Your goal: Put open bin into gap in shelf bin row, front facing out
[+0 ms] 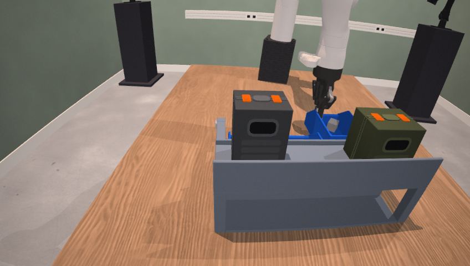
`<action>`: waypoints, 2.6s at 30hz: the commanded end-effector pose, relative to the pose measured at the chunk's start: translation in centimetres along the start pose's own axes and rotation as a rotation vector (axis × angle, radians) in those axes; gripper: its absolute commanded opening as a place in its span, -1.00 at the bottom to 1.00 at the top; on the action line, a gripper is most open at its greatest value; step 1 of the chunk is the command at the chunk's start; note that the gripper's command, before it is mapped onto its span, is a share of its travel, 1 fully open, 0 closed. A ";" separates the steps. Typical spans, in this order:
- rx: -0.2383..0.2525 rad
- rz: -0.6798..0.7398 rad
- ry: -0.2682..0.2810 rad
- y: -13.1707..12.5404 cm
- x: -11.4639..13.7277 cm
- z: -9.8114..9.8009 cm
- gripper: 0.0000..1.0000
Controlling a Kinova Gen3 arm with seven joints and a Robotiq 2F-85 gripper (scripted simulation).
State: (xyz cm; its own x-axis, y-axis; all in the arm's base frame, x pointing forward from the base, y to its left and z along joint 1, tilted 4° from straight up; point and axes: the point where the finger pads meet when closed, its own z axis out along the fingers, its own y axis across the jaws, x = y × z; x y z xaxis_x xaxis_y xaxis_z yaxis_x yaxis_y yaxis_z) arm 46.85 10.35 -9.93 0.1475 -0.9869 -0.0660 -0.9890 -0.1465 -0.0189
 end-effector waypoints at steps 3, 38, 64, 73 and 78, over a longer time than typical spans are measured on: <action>0.004 0.000 0.000 -0.9 0.0 -0.1 -0.80; 0.004 0.000 0.000 -2.9 0.1 -0.1 -0.80; 0.004 0.000 0.000 -3.8 0.1 -0.1 -0.80; 0.004 0.000 0.000 -4.7 0.1 -0.1 -0.80; 0.004 0.000 0.000 -4.7 0.1 -0.1 -0.80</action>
State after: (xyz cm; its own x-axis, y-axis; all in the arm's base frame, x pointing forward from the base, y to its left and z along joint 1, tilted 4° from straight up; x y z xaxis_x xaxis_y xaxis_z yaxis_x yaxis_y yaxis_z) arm 51.34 10.90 -9.95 0.1477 -0.9868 -0.0658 -0.9890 -0.1468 -0.0189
